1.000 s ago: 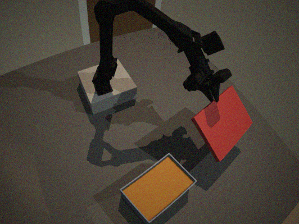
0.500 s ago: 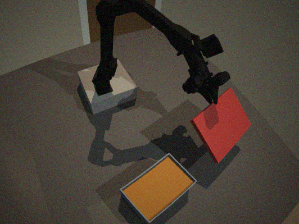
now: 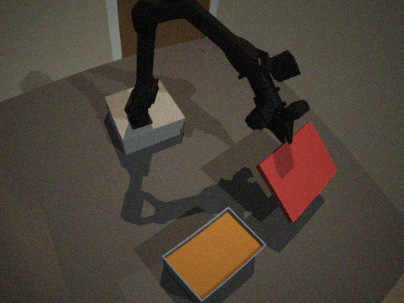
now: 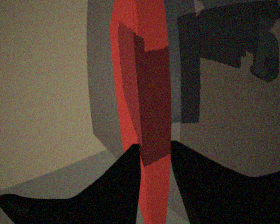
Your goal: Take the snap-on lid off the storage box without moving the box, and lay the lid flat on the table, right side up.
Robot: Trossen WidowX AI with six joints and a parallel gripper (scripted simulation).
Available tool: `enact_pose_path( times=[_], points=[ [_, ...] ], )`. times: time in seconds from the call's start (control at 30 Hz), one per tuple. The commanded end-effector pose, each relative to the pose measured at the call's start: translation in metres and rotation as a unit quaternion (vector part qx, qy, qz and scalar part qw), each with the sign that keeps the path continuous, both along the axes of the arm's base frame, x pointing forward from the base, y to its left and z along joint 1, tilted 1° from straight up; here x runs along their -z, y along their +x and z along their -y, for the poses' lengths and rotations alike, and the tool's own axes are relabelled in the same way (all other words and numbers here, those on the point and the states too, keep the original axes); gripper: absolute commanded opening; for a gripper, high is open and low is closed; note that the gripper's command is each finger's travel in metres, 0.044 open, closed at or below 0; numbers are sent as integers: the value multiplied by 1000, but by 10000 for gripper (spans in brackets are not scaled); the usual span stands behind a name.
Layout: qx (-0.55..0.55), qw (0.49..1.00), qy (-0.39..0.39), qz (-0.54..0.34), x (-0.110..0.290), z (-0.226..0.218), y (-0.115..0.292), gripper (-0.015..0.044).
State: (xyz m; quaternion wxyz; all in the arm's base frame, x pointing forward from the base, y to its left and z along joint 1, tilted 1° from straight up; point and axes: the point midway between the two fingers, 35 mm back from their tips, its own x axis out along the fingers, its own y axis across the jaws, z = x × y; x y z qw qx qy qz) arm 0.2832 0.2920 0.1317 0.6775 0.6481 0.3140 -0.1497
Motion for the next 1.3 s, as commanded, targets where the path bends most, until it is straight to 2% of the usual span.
enact_pose_path(
  times=[0.0,1.27],
  points=[
    [3,1000,-1,1,4,2,0,0],
    [3,1000,-1,1,35,0,1,0]
  ],
)
